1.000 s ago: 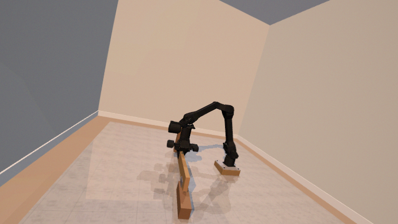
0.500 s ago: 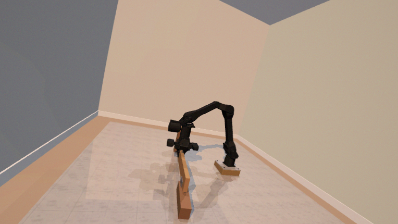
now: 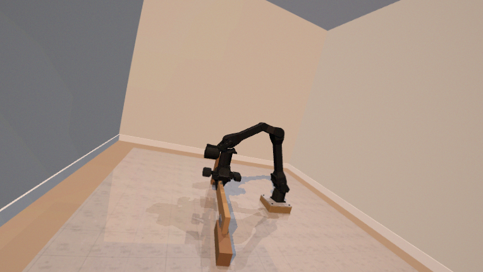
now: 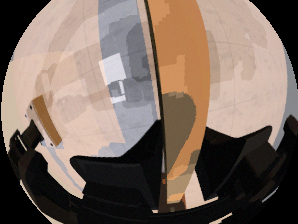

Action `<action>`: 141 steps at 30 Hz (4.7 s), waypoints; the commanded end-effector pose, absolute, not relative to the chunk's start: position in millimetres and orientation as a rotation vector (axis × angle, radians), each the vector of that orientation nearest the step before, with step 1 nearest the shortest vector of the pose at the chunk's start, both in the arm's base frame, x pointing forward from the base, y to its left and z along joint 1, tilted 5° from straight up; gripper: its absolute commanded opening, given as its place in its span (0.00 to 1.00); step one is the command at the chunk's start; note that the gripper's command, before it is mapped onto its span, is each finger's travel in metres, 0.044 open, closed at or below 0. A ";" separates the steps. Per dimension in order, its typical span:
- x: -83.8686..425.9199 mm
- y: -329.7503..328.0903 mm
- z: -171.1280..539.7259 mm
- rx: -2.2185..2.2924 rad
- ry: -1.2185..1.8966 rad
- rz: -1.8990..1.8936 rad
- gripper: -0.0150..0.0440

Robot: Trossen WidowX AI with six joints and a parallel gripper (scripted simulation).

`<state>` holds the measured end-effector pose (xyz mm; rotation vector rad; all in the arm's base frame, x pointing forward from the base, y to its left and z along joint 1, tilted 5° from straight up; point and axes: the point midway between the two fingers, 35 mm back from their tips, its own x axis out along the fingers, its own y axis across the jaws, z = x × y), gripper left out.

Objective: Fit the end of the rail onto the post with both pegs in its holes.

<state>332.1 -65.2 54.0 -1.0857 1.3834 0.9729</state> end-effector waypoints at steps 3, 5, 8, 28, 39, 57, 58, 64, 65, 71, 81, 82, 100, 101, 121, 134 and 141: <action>337.6 -64.2 64.4 -1.091 1.360 0.960 0.25; 337.6 -64.1 65.4 -1.091 1.360 0.960 0.25; 337.6 -63.9 66.9 -1.091 1.360 0.960 0.25; 337.1 -63.0 76.6 -1.091 1.360 0.960 0.25; 336.6 -63.3 71.7 -1.091 1.360 0.960 0.25; 333.7 -62.7 69.2 -1.091 1.360 0.961 0.25; 333.6 -62.7 69.6 -1.091 1.360 0.961 0.25; 332.9 -62.4 70.8 -1.091 1.360 0.961 0.25; 332.8 -62.4 70.8 -1.091 1.360 0.961 0.25; 332.4 -62.4 69.1 -1.091 1.360 0.961 0.25; 332.2 -62.5 67.1 -1.091 1.360 0.961 0.25; 332.1 -62.5 67.2 -1.091 1.360 0.961 0.25; 332.1 -62.2 70.1 -1.091 1.360 0.961 0.25; 332.1 -62.2 70.1 -1.091 1.360 0.961 0.25; 333.2 -62.6 69.2 -1.091 1.360 0.961 0.25; 333.7 -62.7 70.1 -1.091 1.360 0.961 0.25; 333.9 -62.7 70.4 -1.091 1.360 0.961 0.25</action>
